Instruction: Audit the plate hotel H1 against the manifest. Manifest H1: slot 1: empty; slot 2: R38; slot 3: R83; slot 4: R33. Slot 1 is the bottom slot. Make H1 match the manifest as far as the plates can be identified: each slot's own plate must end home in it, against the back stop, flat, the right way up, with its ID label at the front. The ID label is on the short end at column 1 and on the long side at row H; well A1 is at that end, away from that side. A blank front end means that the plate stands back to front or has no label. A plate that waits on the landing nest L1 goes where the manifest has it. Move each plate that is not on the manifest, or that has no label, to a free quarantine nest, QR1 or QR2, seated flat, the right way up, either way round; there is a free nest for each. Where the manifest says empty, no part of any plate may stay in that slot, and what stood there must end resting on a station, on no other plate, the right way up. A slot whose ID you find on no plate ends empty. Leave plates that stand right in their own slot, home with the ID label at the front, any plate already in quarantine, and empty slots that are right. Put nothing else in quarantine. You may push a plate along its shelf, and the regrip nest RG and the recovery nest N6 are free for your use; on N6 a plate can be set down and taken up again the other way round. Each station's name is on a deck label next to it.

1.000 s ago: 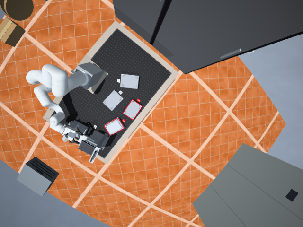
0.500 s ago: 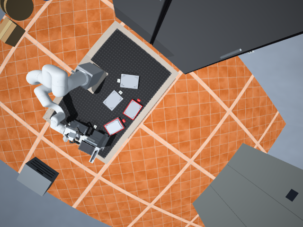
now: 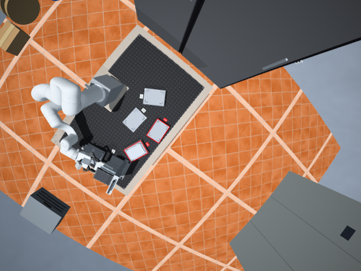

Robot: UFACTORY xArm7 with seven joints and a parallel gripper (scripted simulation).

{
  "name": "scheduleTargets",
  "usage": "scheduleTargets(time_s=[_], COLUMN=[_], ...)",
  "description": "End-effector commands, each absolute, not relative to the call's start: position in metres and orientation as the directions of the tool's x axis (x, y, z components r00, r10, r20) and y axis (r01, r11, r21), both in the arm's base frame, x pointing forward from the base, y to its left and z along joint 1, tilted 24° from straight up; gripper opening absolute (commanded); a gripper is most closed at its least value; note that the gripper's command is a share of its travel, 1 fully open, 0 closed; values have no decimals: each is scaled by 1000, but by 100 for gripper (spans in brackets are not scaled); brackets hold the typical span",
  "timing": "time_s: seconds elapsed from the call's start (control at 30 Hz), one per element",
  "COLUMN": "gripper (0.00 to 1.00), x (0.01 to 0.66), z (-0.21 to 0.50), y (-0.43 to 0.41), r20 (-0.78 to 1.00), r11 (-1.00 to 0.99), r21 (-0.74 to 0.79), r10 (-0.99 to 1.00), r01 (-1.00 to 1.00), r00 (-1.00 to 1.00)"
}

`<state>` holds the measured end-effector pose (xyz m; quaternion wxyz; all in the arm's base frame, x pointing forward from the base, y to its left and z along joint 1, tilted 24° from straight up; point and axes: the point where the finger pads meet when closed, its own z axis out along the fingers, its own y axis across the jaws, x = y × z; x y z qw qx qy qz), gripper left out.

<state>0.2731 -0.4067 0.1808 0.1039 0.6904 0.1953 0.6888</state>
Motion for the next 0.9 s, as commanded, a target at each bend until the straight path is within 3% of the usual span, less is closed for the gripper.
scheduleTargets(time_s=[0.0,0.87], gripper=[0,0], x=[275,286], z=[182,182], y=[-406,-404], r20=[909,909], r11=[-901,-901], r21=[415,415], r10=[415,415], r01=[127,127], r00=[-26,-26])
